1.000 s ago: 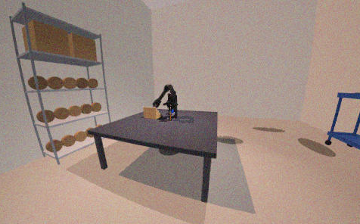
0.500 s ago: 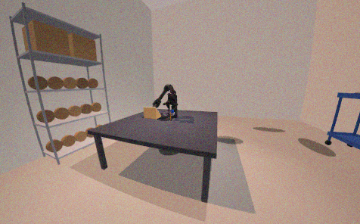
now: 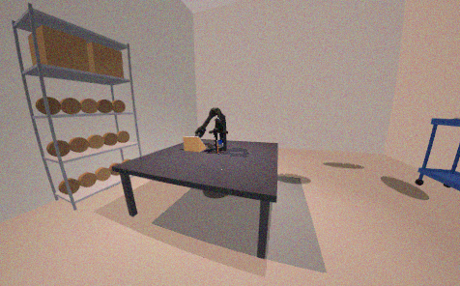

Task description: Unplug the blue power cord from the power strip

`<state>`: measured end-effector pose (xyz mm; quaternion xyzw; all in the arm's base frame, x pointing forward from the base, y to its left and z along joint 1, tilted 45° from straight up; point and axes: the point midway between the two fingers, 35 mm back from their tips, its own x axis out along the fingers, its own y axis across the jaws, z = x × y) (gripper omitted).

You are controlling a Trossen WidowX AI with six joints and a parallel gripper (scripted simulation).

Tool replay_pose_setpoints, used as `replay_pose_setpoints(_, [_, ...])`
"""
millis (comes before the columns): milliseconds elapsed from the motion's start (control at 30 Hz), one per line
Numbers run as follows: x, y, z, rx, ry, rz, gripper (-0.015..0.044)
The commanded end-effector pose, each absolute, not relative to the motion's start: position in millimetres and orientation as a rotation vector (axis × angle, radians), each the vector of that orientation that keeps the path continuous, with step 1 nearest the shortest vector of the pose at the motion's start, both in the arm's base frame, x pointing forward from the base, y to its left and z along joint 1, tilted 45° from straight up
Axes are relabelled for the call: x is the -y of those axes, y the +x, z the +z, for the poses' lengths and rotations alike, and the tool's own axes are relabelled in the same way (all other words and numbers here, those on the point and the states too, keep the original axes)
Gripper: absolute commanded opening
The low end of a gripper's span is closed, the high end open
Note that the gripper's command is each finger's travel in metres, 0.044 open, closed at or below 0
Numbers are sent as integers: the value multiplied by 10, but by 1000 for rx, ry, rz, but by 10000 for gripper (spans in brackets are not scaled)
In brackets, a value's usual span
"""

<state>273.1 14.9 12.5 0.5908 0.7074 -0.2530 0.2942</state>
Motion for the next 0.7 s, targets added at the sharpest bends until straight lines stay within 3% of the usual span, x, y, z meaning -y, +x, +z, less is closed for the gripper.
replay_pose_setpoints(0, [-215, 2707, 173, -1891, 1579, -674, 160])
replay_pose_setpoints(667, [-374, 2660, 322, -1893, 1579, -673, 160])
